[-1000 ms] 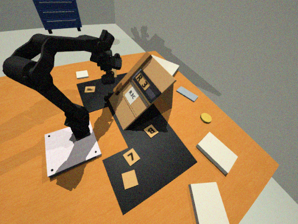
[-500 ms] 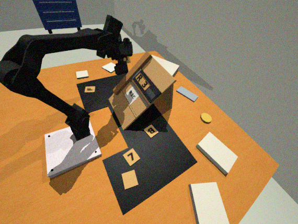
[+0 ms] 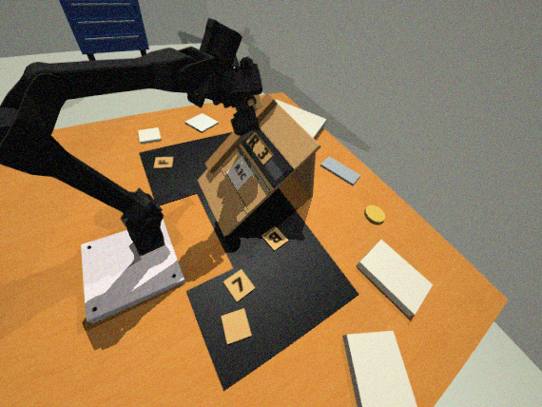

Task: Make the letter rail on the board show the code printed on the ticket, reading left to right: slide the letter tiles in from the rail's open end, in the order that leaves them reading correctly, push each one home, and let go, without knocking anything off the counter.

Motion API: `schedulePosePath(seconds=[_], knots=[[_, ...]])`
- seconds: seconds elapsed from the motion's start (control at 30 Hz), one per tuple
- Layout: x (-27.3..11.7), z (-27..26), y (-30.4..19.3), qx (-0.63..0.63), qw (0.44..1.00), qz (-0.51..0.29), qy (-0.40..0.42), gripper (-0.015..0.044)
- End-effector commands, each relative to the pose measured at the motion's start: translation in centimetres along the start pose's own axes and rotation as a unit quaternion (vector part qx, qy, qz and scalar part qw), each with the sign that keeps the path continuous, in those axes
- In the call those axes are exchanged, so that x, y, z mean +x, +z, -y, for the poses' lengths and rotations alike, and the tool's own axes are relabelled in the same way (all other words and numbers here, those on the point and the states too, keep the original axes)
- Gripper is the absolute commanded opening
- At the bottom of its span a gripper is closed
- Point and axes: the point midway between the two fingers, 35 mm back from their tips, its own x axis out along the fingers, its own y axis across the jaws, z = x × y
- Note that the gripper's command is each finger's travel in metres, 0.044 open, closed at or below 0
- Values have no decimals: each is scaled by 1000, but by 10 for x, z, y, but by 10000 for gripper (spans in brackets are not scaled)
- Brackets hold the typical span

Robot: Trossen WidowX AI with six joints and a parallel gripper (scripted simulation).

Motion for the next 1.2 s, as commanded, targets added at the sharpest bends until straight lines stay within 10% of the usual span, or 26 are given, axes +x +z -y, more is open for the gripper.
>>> schedulePosePath(seconds=[0.0,1.17], knots=[[-7,12,20,-29,999,22,-10,0],[-64,142,85,-140,974,44,-174,0]])
